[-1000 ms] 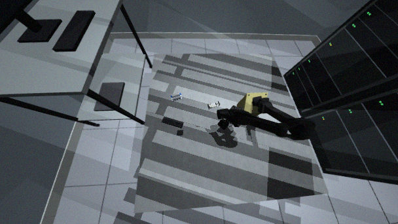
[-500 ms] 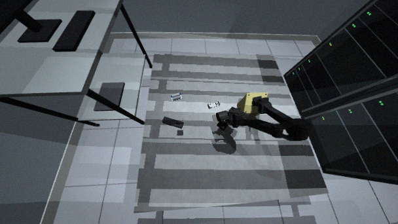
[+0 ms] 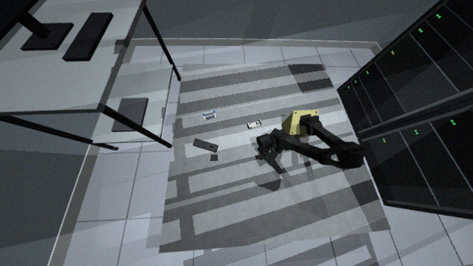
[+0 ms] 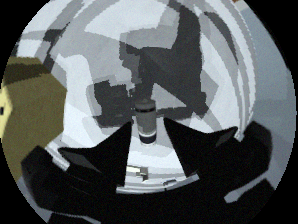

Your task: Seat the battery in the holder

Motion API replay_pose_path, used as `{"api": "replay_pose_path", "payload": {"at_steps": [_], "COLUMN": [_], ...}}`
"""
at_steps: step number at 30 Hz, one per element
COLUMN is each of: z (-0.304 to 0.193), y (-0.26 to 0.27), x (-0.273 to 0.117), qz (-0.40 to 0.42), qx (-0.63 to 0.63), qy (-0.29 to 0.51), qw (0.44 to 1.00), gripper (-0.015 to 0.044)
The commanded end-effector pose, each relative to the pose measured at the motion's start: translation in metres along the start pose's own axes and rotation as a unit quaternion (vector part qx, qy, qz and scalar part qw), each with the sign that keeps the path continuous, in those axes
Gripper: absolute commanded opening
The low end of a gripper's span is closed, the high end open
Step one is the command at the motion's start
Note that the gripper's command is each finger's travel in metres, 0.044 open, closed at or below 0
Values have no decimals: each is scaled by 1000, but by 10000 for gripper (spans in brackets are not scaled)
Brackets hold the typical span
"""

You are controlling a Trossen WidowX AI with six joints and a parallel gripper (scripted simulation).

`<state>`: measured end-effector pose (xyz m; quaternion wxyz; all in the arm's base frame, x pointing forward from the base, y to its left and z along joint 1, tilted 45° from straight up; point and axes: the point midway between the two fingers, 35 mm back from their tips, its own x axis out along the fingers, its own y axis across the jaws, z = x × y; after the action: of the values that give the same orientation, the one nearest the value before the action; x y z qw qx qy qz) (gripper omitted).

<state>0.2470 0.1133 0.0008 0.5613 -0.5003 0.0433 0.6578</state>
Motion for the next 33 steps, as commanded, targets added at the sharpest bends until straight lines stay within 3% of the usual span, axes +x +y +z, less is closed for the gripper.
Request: {"api": "replay_pose_path", "payload": {"at_steps": [1,3,8,28,33], "z": [0,0,0,-1,-24], "y": [2,2,2,1,2], "x": [3,3,3,-47,-52], "qz": [3,3,3,3,4], "qx": [3,3,3,8,153], "qy": [1,1,1,2,8], "qw": [1000,1000,1000,1000,988], "gripper": [170,117,86,86,86]}}
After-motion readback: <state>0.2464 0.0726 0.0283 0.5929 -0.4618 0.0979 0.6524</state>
